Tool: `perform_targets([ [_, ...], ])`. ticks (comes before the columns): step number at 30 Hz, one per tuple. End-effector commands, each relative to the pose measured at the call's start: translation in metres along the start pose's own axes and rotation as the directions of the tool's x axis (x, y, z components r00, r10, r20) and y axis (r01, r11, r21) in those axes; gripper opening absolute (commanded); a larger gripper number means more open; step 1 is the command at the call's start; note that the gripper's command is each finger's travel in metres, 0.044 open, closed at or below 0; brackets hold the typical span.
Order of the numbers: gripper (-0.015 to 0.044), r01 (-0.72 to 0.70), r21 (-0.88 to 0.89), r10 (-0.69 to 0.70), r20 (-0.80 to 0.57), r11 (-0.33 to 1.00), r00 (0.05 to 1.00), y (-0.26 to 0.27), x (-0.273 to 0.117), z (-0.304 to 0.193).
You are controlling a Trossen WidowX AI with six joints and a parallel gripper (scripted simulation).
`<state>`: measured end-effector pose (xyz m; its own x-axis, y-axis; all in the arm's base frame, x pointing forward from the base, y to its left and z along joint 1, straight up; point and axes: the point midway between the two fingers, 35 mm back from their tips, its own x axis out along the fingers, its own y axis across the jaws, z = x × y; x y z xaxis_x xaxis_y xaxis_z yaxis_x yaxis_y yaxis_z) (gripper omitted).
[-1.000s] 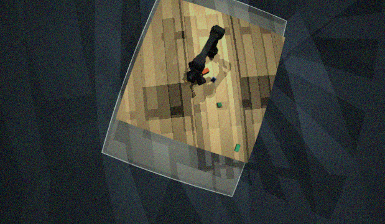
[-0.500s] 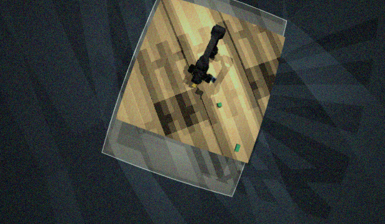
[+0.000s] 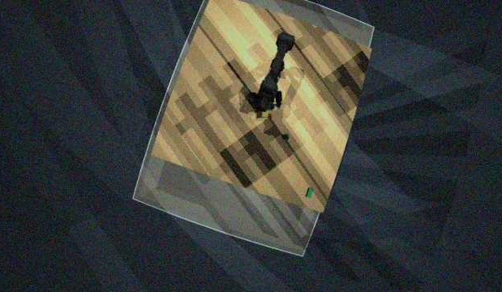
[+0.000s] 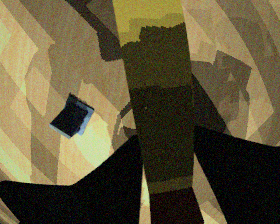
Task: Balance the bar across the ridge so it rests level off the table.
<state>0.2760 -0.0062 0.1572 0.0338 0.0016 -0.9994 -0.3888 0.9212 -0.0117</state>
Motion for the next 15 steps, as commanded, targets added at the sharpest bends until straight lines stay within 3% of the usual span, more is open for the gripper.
perform_targets([
  [1,0.0000,-0.001,-0.135,0.000,-0.005,0.991,1.000,0.006,0.001,0.001],
  [15,0.0000,-0.005,-0.641,0.003,-0.004,0.768,1.000,0.033,0.001,0.009],
])
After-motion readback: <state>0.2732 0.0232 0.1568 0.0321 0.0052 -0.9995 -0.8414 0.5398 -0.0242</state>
